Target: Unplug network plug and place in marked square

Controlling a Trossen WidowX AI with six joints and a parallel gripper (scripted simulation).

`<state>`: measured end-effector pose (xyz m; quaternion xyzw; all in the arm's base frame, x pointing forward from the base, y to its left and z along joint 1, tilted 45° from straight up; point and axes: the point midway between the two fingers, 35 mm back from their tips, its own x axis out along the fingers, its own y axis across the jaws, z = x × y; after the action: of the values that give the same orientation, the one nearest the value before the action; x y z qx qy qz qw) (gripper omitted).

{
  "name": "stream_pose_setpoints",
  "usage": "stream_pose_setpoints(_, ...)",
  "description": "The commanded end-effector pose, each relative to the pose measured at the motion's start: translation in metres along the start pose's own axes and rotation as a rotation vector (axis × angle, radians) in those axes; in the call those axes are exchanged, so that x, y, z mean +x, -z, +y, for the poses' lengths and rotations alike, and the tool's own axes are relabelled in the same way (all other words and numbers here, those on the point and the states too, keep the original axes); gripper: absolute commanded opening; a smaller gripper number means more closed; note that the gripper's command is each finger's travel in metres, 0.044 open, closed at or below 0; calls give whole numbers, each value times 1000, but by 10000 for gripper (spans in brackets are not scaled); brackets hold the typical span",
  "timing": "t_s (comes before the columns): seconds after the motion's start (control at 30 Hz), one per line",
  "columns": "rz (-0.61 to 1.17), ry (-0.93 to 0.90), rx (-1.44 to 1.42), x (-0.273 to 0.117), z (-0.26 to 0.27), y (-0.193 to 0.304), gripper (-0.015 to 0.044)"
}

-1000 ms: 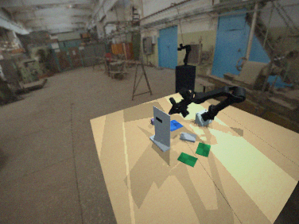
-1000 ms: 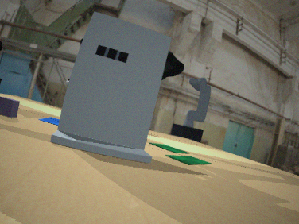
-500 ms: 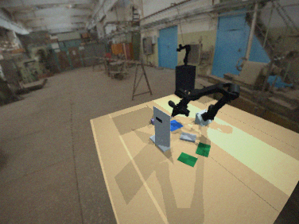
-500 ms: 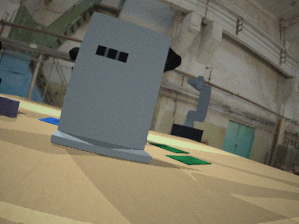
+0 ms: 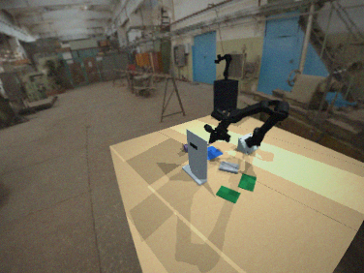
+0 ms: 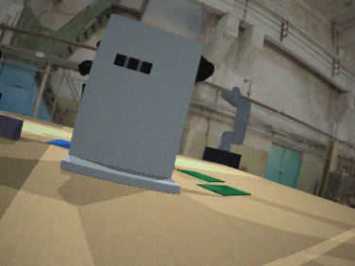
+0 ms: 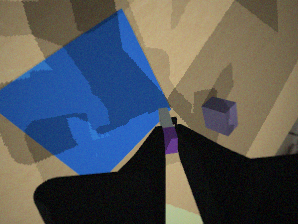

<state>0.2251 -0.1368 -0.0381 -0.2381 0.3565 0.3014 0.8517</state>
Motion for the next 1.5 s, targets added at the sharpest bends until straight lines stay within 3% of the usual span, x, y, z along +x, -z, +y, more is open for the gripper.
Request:
stream_pose_setpoints(0.0, -5, -12, 14, 8, 7, 1, 0)
stream_pose_setpoints(1.47, -8, -12, 15, 44, 34, -3, 0)
